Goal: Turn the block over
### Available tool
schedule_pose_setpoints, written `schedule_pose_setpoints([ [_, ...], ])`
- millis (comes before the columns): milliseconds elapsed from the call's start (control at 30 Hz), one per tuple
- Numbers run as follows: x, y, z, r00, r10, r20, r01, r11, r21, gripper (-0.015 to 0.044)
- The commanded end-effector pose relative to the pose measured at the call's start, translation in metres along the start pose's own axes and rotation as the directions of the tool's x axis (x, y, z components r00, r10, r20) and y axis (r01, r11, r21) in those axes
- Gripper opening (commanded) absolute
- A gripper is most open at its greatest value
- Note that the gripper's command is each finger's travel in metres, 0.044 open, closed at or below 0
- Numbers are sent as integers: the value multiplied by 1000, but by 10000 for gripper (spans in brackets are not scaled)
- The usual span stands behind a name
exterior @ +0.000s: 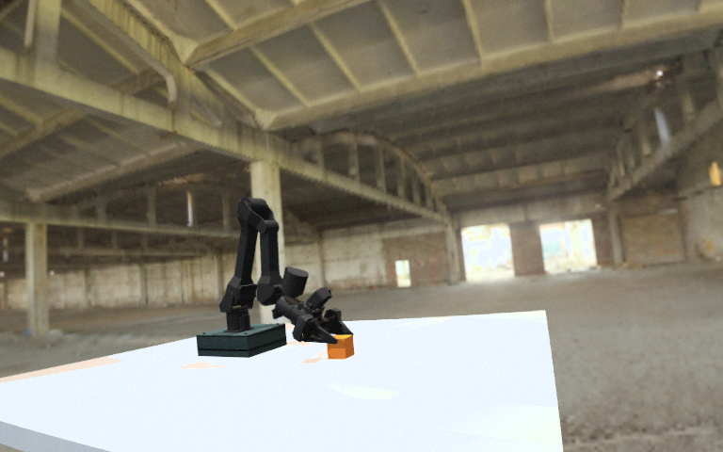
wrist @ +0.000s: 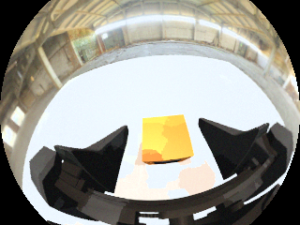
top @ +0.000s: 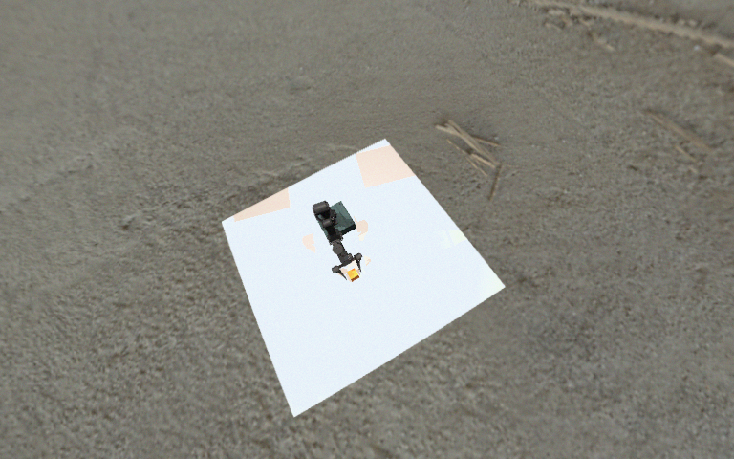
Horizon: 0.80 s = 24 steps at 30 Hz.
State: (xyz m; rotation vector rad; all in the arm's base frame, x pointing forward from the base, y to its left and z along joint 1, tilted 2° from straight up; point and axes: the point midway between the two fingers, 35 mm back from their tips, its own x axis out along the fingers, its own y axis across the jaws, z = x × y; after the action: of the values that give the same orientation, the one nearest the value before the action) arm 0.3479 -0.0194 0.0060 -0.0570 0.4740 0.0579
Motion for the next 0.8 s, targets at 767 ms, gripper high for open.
schedule_pose_setpoints([
  [767, -17, -2, 34, 932, 6, -362, -2, 1000, 10, 440],
])
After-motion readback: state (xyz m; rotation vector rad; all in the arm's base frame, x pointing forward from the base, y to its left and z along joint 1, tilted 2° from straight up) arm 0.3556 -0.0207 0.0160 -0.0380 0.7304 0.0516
